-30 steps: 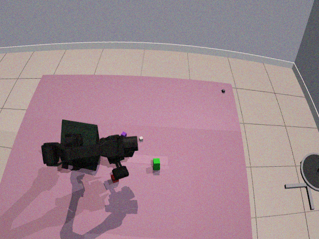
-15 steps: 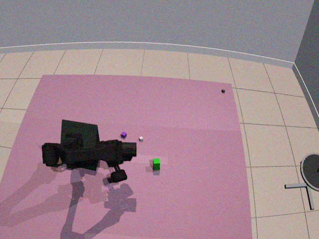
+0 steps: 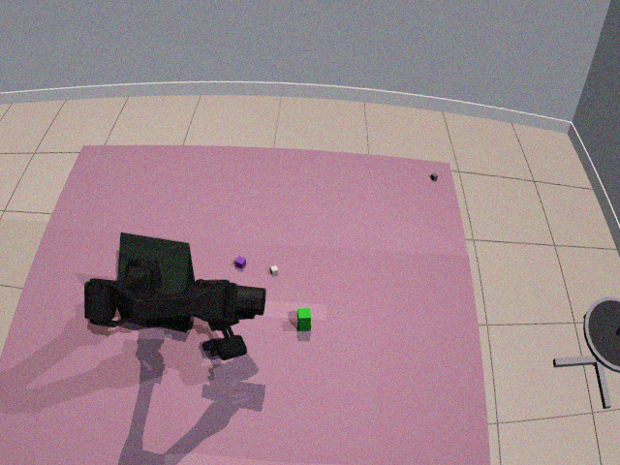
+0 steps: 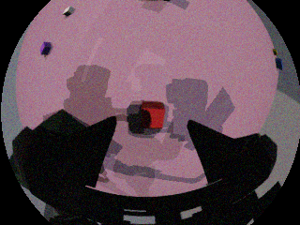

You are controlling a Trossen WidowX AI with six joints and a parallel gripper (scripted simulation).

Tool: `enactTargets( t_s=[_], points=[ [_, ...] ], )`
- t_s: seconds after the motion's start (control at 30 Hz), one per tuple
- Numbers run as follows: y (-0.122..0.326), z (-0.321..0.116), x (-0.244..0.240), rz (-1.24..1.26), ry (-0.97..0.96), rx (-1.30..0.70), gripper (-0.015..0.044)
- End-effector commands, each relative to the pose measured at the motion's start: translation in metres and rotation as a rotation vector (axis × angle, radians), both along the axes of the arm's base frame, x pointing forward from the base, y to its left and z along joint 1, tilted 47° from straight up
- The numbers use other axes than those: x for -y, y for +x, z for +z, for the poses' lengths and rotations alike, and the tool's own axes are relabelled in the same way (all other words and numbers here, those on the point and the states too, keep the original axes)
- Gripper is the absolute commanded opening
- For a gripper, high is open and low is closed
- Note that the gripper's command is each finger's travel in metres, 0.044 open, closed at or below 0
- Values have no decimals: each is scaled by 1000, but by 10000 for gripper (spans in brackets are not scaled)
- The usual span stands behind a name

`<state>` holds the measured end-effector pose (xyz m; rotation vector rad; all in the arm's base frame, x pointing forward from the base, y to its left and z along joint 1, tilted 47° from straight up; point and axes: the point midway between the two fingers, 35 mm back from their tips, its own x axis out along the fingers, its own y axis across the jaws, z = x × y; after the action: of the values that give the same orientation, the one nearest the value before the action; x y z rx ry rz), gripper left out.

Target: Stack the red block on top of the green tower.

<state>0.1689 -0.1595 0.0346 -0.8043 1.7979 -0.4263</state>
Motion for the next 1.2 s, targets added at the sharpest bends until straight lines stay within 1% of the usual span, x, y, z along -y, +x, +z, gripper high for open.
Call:
enactTargets(
  t_s=[0.0,0.47,1.0,1.17],
  points=[
    [-3,-5,5,1,-2,-7,440],
    [-8,-20,20,1,-5,-8,440],
    [-8,-20,21,1,-5,-9,440],
    [-8,-20,21,1,-5,-9,309]
  ],
)
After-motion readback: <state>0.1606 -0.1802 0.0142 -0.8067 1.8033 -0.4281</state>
